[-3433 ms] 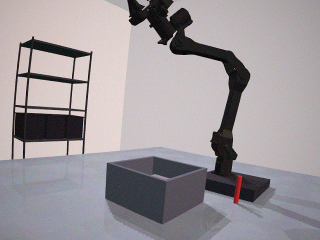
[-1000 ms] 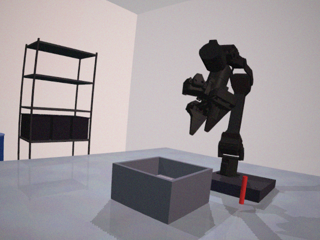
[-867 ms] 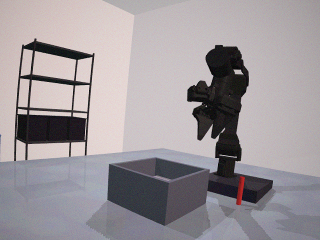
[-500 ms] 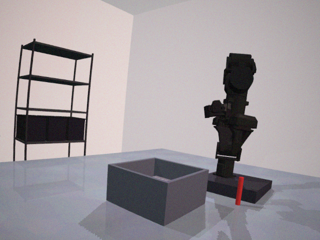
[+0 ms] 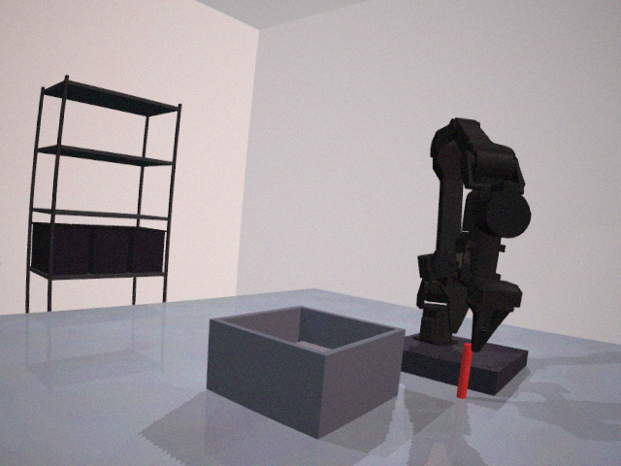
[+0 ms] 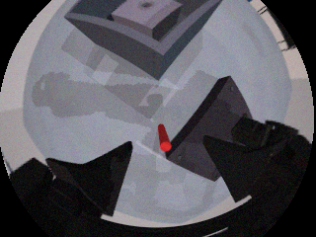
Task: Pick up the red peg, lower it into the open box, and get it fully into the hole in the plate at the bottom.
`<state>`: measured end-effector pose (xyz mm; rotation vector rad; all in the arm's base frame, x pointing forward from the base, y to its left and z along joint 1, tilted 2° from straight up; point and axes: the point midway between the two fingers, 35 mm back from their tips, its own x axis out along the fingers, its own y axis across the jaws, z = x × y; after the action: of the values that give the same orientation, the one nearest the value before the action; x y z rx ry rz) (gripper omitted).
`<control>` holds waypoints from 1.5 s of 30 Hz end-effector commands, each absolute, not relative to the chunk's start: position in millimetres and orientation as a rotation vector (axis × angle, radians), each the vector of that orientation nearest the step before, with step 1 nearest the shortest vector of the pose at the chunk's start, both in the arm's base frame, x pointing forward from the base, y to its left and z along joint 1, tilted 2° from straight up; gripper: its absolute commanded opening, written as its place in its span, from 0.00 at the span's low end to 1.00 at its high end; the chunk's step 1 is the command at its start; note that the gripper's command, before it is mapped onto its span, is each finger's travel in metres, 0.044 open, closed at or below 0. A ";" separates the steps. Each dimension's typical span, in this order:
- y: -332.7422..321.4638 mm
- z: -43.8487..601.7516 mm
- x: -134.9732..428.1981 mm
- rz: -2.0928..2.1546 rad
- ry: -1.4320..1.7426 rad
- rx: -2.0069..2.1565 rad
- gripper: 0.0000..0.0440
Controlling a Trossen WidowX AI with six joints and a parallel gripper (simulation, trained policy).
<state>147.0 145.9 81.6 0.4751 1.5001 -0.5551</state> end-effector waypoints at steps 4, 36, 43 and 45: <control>152.7 53.0 146.0 -0.546 1.489 0.475 1.00; 158.0 37.1 169.4 -0.560 1.443 0.425 0.00; 156.3 71.4 188.3 -0.562 1.377 0.461 0.00; 154.7 80.6 194.3 -0.570 1.356 0.477 0.00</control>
<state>188.0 156.6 70.5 0.4620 1.3806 -0.5665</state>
